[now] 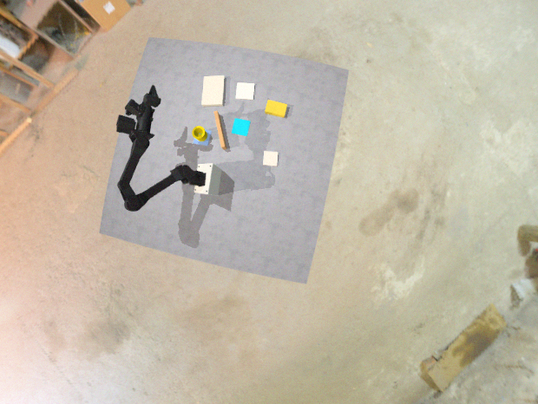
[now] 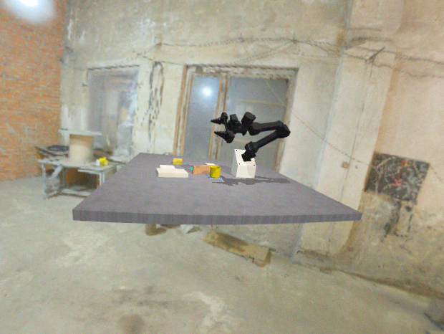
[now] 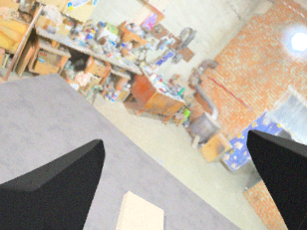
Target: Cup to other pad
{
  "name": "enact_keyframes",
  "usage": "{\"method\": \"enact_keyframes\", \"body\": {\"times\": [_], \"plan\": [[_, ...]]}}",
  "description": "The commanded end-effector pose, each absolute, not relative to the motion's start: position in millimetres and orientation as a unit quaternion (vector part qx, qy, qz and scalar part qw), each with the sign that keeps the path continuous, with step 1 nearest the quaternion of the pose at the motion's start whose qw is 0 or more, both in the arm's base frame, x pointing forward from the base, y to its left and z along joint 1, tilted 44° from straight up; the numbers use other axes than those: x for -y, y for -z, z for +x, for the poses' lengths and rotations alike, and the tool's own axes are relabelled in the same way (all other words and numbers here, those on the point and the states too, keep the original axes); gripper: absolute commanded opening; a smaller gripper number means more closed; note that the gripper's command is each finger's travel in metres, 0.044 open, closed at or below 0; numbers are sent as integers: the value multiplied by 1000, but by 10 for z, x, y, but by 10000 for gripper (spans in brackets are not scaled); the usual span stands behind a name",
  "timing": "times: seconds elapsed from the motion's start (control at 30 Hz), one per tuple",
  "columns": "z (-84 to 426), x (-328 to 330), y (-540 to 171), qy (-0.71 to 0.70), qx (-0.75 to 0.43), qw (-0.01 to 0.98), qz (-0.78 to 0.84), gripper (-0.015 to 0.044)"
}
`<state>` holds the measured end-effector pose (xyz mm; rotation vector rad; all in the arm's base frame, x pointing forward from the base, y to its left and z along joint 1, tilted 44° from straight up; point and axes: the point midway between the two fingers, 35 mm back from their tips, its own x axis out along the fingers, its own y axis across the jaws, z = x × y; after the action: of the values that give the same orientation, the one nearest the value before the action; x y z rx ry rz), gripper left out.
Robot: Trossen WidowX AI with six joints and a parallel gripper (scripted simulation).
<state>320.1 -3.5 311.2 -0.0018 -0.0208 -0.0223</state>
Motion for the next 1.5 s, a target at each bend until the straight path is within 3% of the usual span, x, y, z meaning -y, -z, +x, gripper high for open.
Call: {"method": "enact_keyframes", "body": {"times": [0.0,0.27,0.47,0.63,1.47], "plan": [[3217,34,-3074,9,2,1000,3,374],[3345,26,-1580,-17,-328,919,219,166],[2837,-87,-686,55,-564,680,466,166],[2441,-230,-482,143,-651,422,614,166],[2387,-345,-411,147,-653,412,619,166]]}}
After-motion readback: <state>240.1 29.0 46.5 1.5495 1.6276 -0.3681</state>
